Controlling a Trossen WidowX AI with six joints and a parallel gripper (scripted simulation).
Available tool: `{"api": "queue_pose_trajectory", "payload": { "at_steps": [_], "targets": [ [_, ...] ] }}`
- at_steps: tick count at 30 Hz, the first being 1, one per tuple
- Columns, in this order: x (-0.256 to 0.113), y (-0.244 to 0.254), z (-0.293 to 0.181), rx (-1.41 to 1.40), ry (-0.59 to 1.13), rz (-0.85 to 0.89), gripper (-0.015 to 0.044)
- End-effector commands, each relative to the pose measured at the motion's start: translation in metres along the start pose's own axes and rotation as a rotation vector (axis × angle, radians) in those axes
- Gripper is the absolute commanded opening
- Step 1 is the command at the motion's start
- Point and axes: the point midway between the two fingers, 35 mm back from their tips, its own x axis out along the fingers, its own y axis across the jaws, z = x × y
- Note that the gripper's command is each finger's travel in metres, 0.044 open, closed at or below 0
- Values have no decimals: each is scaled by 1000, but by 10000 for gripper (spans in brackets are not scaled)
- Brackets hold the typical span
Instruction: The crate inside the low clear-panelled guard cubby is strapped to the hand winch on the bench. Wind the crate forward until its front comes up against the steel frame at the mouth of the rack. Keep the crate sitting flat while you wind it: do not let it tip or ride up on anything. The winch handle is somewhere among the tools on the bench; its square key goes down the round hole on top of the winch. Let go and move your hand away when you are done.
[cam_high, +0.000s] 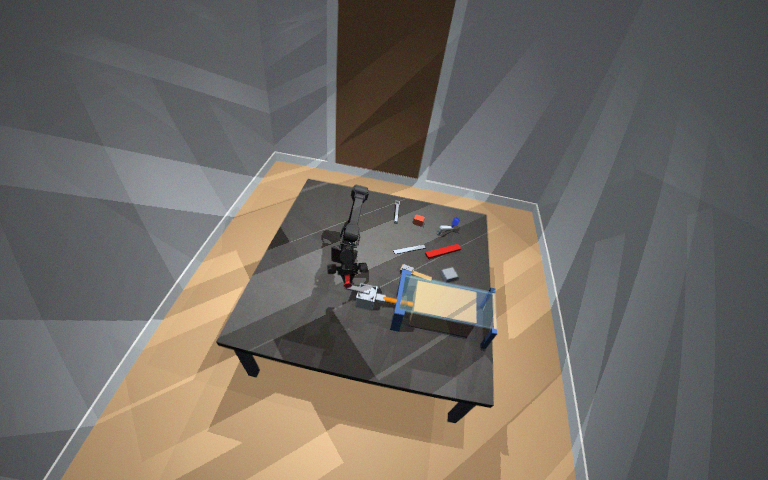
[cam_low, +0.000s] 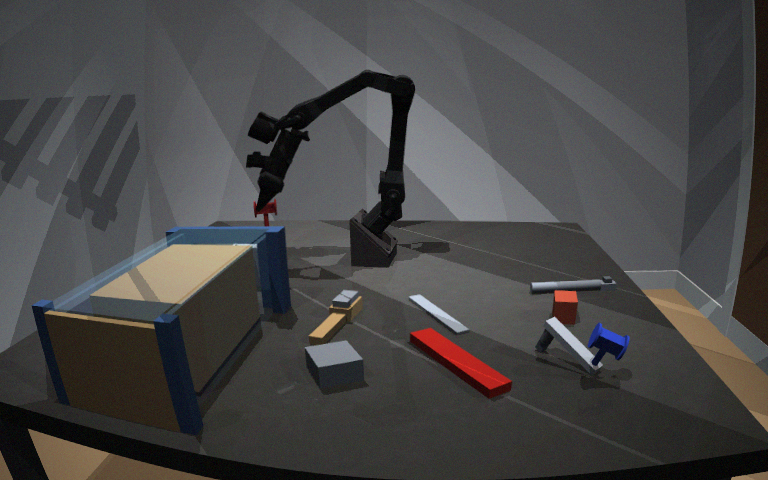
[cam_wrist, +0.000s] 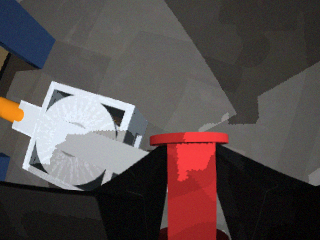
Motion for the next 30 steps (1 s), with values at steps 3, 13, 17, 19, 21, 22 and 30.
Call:
{"api": "queue_pose_trajectory", "payload": {
  "at_steps": [3,13,17,19,21,22,30],
  "targets": [
    [15,-1,2,-13,28,1,0],
    [27,-2,27,-14,26,1,0],
    [28,-1,31,-14,25,1,0],
    [29,-1,33,-14,25,1,0],
    [30,-1,35,-14,25,1,0],
    [31,0,36,-14,25,1,0],
    [35,2,44,-14,24,2,0]
  ]
}}
